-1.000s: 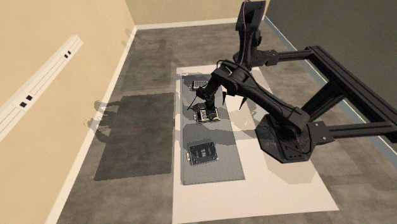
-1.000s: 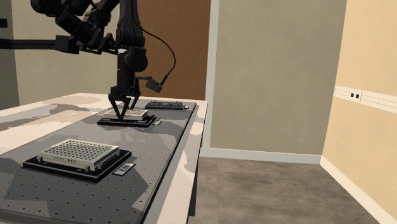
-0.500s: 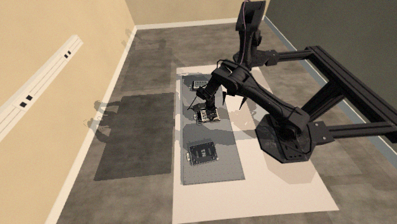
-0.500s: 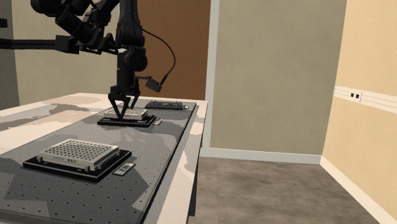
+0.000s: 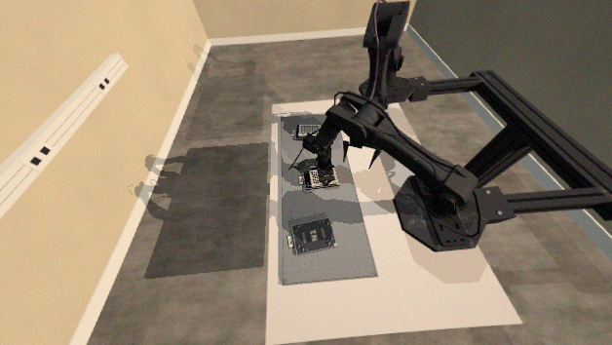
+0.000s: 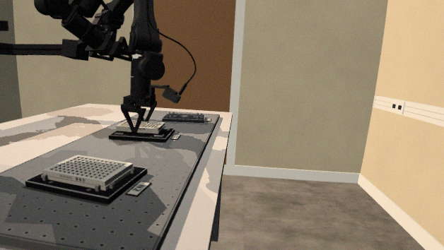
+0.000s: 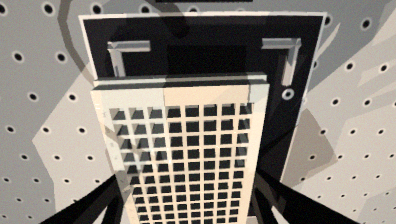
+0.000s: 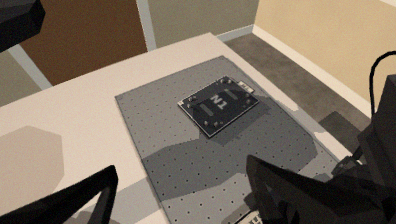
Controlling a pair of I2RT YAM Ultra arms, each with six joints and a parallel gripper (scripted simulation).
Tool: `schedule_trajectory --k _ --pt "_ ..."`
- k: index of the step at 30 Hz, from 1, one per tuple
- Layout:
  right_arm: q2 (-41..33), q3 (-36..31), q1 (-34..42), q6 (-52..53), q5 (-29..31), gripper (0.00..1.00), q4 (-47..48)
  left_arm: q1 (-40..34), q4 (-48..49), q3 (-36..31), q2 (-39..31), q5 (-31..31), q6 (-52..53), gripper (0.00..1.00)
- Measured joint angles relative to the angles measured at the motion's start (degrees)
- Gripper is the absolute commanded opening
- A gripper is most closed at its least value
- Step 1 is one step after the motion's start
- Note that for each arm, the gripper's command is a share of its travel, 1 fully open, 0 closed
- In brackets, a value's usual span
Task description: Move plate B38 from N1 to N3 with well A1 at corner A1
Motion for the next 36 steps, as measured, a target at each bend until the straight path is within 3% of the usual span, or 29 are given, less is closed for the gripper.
schedule_trajectory --k 36 --pt "0.0 0.0 0.0 0.0 0.0 1.00 0.0 0.0 -2.3 2.3 -0.6 0.0 0.0 0.82"
